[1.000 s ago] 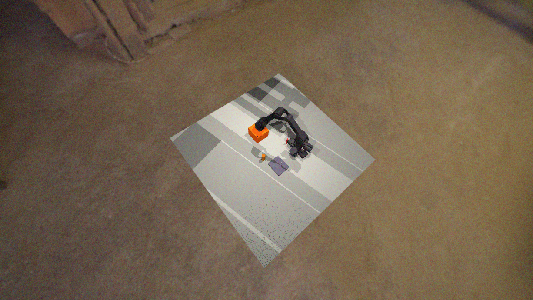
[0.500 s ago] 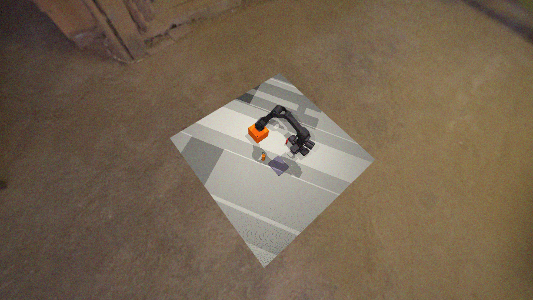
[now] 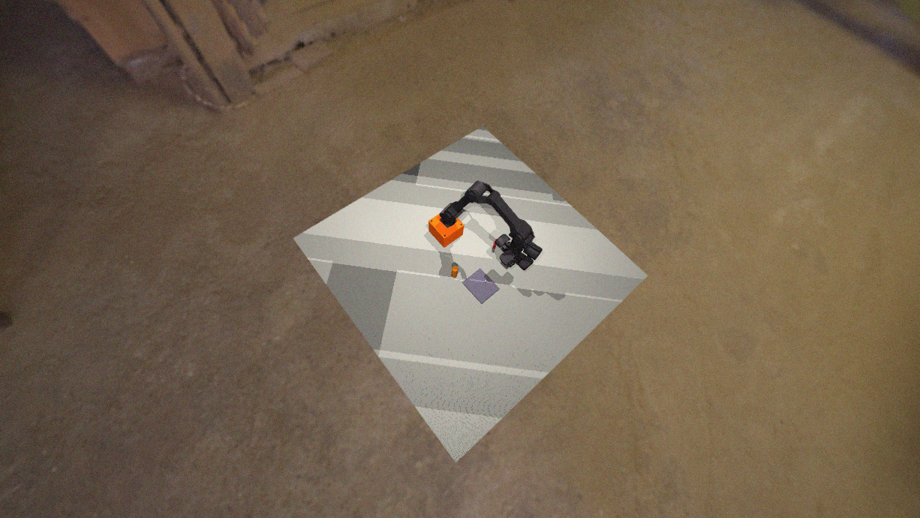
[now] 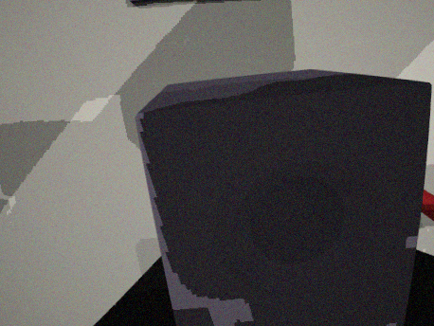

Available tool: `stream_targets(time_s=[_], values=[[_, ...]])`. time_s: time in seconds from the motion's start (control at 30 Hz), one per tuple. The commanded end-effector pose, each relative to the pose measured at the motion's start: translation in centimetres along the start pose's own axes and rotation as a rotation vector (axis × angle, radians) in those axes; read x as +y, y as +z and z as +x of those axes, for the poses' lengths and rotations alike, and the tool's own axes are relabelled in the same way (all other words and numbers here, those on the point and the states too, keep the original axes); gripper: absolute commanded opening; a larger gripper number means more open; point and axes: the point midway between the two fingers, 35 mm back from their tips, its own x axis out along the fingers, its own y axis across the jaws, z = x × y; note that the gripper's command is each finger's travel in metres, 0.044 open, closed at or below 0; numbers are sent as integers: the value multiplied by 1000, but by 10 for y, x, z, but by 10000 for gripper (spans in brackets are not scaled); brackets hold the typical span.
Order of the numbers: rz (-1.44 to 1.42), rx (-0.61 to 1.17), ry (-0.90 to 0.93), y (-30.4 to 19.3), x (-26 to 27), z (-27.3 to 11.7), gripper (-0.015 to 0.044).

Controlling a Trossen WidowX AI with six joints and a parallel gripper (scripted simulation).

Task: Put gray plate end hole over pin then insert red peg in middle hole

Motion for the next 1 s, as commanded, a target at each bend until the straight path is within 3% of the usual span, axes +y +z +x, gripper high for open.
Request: stream_targets(time_s=[0.0, 0.97], values=[[-23, -4, -2, 10, 1, 6, 0], [-205, -12, -6, 92, 0, 45, 0]])
